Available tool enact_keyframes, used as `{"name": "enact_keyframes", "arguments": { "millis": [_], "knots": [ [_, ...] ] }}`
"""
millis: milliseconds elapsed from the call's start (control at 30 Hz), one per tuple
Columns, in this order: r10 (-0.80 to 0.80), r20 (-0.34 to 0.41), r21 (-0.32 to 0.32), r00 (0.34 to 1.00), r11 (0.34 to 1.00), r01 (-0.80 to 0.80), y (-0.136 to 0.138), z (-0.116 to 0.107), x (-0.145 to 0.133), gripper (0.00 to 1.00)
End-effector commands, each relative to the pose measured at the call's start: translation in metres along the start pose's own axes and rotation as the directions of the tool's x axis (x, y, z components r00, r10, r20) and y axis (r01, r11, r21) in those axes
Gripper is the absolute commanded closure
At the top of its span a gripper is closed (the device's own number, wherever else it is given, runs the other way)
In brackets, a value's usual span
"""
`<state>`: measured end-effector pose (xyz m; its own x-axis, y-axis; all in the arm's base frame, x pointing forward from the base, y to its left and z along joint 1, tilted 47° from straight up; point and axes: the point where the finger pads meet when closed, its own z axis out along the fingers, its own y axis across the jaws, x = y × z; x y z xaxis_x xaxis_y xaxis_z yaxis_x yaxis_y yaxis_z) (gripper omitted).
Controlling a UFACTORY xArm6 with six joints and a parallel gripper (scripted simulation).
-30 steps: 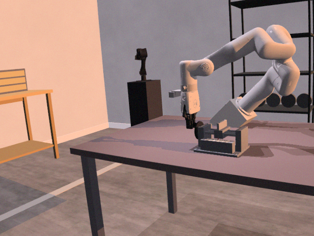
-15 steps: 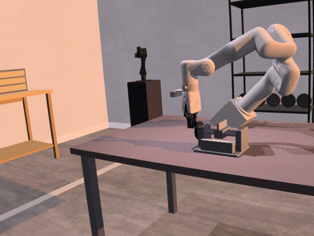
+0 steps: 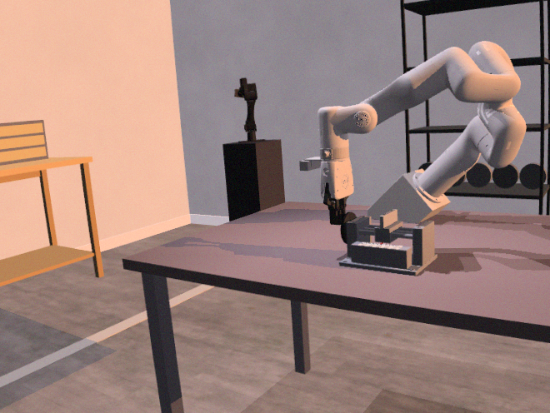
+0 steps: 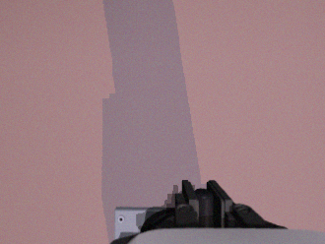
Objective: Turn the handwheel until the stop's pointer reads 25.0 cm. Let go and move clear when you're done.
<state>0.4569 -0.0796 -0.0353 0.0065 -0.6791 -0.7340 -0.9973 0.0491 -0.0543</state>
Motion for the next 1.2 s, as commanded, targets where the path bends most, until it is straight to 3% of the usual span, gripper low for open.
{"name": "enact_keyframes", "arguments": {
  "millis": [0, 1167],
  "knots": [
    [-0.001, -0.002, 0.004, 1.0, 1.0, 0.001, 0.0008, -0.0007, 0.0002, 0.94],
    [-0.001, -0.002, 0.004, 1.0, 1.0, 0.001, 0.0076, 0.0043, 0.0002, 0.94]
  ]
}}
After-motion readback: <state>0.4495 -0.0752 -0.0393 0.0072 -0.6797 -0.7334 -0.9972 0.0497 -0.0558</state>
